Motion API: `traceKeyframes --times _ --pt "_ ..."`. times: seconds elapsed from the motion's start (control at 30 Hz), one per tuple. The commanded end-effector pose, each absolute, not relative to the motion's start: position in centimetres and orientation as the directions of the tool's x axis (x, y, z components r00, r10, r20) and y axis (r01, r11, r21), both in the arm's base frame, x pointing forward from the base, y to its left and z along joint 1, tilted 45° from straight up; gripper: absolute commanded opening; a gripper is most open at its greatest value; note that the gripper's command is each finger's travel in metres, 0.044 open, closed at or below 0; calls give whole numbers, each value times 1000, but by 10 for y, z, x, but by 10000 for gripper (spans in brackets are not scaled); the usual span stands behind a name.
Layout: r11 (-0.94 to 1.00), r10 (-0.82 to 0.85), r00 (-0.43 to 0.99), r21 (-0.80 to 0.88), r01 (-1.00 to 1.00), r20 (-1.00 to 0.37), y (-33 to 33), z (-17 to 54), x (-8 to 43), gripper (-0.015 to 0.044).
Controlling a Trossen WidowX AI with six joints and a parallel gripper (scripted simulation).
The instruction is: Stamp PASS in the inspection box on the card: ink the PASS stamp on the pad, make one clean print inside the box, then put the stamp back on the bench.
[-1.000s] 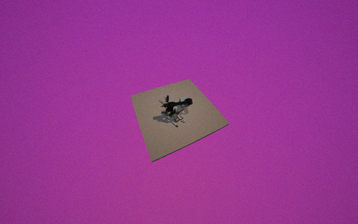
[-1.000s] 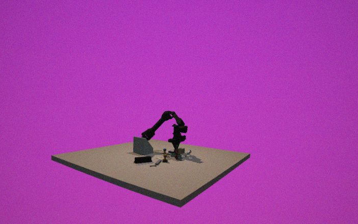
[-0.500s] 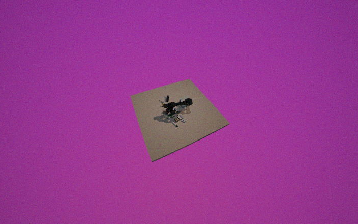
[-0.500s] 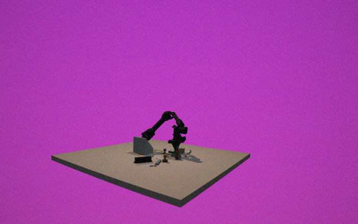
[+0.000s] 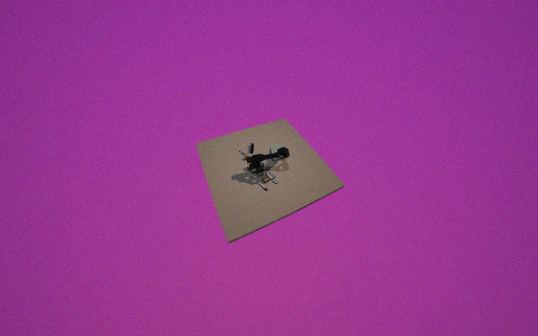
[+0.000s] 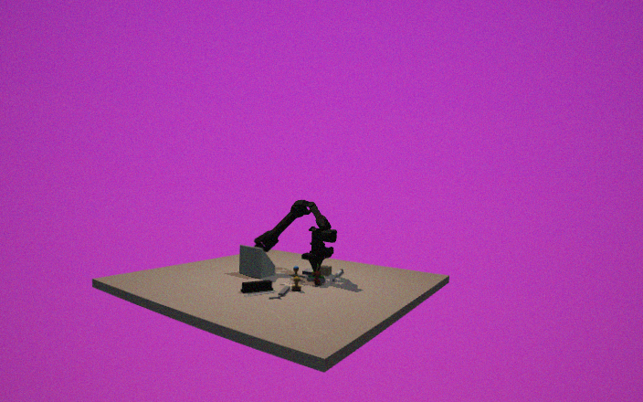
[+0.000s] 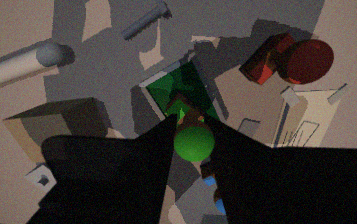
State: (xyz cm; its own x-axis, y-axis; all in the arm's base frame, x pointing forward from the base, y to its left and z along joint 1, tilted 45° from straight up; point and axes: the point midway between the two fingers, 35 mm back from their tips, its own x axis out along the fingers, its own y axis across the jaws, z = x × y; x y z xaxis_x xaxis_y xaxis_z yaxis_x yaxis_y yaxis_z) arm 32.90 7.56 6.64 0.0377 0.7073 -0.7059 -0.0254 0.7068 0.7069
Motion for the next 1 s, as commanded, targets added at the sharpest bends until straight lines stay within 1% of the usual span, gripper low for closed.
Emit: traceKeyframes --times 0.0,0.97 --pt "703 711 34 710 -21 -703 79 64 328 0" --pt "704 710 33 710 -25 -703 82 61 328 0"
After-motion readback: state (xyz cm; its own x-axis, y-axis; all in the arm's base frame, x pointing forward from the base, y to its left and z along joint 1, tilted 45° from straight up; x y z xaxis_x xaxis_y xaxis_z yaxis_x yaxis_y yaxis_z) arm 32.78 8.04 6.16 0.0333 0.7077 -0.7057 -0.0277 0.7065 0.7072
